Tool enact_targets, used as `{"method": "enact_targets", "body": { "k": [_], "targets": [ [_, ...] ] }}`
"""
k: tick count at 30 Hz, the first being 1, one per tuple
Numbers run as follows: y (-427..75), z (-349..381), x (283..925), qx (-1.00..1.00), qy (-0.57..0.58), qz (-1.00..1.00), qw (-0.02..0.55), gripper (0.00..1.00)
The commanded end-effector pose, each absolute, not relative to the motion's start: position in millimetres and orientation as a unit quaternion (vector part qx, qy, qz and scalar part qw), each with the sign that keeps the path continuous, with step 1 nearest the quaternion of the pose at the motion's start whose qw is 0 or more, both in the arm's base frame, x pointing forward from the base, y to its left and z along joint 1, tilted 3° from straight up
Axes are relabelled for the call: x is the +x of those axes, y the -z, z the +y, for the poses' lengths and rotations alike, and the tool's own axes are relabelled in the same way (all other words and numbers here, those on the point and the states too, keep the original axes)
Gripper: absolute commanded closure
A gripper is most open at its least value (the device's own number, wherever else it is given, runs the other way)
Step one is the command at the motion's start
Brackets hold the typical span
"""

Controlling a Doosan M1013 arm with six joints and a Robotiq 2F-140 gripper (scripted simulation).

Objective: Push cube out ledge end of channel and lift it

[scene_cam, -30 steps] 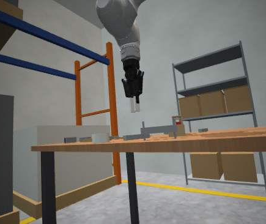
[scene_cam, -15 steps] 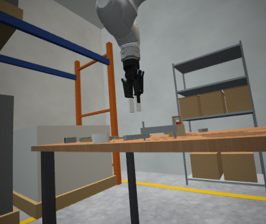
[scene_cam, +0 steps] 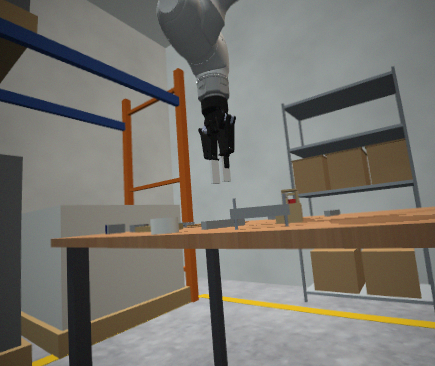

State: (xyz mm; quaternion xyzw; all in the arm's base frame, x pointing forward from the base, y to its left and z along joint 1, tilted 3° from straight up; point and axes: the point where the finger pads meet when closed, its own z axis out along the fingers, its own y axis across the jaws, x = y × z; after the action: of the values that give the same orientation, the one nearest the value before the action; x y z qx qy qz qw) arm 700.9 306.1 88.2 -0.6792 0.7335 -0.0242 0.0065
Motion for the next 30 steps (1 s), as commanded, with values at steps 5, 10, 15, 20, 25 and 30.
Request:
{"method": "enact_targets", "body": {
  "k": [5, 10, 15, 20, 25, 30],
  "targets": [
    [-84, 306, 701, -0.679, 0.024, 0.734, 0.007, 0.77],
    [-60, 305, 702, -0.679, 0.024, 0.734, 0.007, 0.77],
    [-38, 305, 703, -0.679, 0.024, 0.734, 0.007, 0.77],
    [-9, 304, 704, -0.679, 0.024, 0.734, 0.007, 0.77],
    [0, 304, 705, -0.679, 0.024, 0.734, 0.007, 0.77],
    [1, 304, 705, -0.679, 0.024, 0.734, 0.007, 0.77]
  ]
}}
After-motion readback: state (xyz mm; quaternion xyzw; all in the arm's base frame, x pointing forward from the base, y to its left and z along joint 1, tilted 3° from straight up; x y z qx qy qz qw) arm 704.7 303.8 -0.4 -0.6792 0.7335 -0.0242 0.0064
